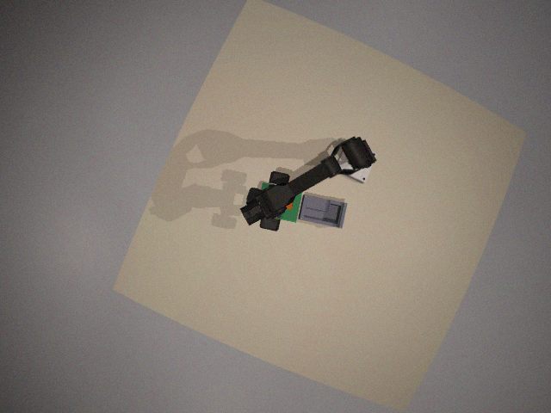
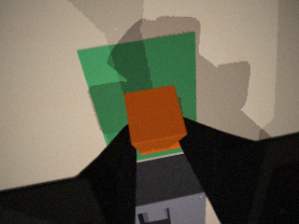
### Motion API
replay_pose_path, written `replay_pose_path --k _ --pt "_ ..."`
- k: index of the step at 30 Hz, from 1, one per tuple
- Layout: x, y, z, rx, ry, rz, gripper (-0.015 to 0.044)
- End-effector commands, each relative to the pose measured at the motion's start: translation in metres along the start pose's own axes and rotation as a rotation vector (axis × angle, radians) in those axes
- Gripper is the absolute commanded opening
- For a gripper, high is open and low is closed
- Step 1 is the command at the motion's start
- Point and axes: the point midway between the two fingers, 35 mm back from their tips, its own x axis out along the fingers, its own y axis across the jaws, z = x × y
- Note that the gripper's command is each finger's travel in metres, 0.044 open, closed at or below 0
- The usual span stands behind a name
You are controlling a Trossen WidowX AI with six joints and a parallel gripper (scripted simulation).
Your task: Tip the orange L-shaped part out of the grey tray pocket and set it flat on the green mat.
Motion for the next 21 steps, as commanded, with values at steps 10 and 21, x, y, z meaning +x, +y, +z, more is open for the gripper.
replay_pose_path --k 10,21 --pt "-0.039 0.002 0.003 -0.002 0.000 -0.002 0.0394" --pt "-0.083 0.001 0.001 -0.007 -0.007 0.005 0.0400"
